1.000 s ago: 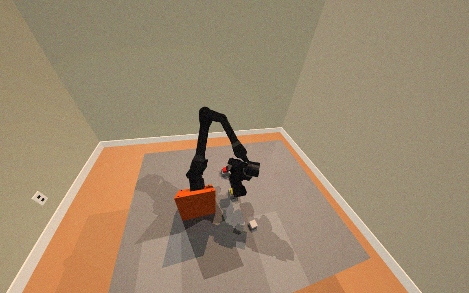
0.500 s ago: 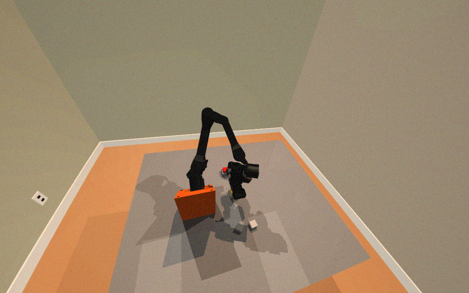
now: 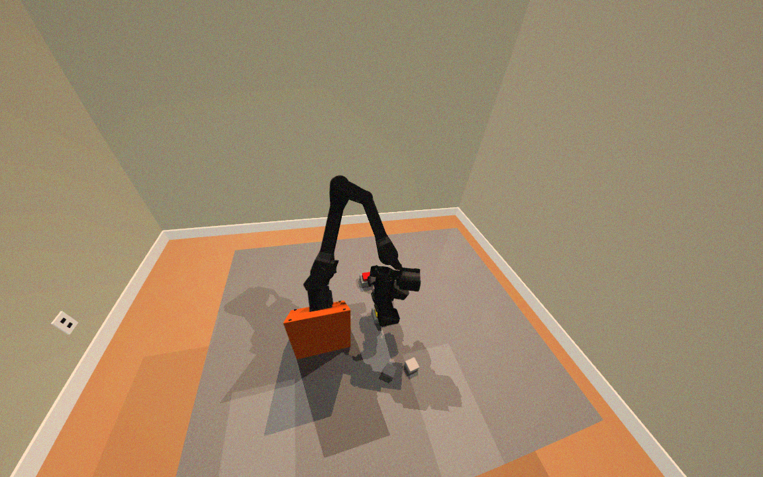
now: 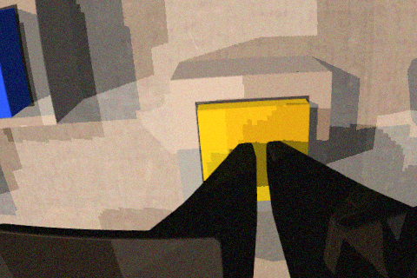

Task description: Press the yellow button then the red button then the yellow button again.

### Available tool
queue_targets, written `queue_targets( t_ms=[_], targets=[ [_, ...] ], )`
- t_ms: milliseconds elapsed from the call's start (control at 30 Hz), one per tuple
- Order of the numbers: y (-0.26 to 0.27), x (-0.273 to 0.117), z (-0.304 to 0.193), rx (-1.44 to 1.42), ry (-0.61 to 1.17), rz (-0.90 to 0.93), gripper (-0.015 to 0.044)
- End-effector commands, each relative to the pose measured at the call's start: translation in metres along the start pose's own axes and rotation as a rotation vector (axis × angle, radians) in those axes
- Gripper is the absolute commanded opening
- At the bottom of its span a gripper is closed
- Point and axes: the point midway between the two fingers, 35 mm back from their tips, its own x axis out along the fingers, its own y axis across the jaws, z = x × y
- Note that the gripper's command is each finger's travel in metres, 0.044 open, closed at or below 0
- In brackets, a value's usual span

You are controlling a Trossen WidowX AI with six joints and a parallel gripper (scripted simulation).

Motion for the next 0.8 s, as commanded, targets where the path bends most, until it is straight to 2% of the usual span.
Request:
queue_targets(
  t_ms=[0, 200, 333, 467, 633, 767],
  targets=[
    [0.001, 0.001, 0.000, 0.006, 0.000, 0.006, 0.0020],
    [0.000, -0.002, 0.000, 0.000, 0.000, 0.000, 0.0020],
    [0.000, -0.032, 0.000, 0.006, 0.000, 0.004, 0.0020],
    [0.000, -0.036, 0.000, 0.006, 0.000, 0.004, 0.0020],
    [-0.001, -0.093, 0.000, 0.007, 0.000, 0.001, 0.0020],
    [0.000, -0.096, 0.000, 0.007, 0.000, 0.002, 0.0020]
  ],
)
